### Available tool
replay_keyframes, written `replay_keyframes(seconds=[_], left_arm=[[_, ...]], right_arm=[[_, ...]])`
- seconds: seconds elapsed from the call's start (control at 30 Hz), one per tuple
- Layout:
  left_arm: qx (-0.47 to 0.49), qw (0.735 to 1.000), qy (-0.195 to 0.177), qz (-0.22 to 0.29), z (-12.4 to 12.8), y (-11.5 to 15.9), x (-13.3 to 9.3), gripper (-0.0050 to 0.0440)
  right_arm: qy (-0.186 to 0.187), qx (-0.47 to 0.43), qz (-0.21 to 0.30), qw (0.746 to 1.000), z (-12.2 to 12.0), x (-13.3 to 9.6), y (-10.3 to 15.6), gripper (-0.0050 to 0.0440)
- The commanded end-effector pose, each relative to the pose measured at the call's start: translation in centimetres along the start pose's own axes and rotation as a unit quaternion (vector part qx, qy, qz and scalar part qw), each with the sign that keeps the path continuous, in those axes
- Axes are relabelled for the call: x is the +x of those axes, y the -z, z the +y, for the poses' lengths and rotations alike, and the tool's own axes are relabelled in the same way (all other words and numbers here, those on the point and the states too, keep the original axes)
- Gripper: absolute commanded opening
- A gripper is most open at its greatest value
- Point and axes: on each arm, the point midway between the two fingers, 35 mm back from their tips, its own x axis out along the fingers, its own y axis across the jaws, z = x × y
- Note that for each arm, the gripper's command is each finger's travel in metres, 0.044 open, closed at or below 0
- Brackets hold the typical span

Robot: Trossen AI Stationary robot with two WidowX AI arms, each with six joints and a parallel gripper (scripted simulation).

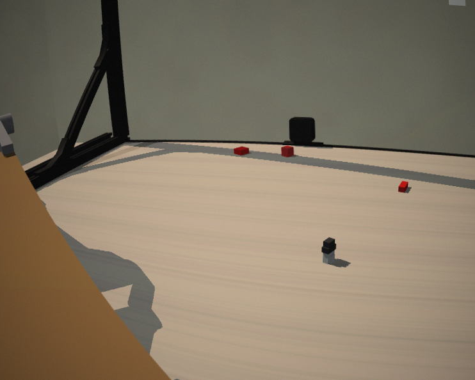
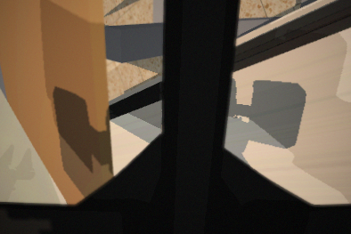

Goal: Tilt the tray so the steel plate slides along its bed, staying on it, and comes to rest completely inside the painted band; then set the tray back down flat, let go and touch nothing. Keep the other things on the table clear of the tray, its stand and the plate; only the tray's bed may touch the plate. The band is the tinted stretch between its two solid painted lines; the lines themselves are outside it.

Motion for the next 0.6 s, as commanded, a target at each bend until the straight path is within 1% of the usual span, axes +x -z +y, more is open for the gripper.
replay_keyframes(seconds=[0.0, 0.57], left_arm=[[0.000, 1.000, 0.000, 0.000, 0.0, 0.0, 0.0, 0.0440], [0.000, 1.000, 0.000, 0.000, 0.0, 0.0, 0.0, 0.0440]], right_arm=[[0.012, 0.000, -0.002, 1.000, -1.0, 0.7, -0.1, 0.0000], [0.037, 0.000, -0.002, 0.999, -3.9, 3.1, -0.1, 0.0000]])
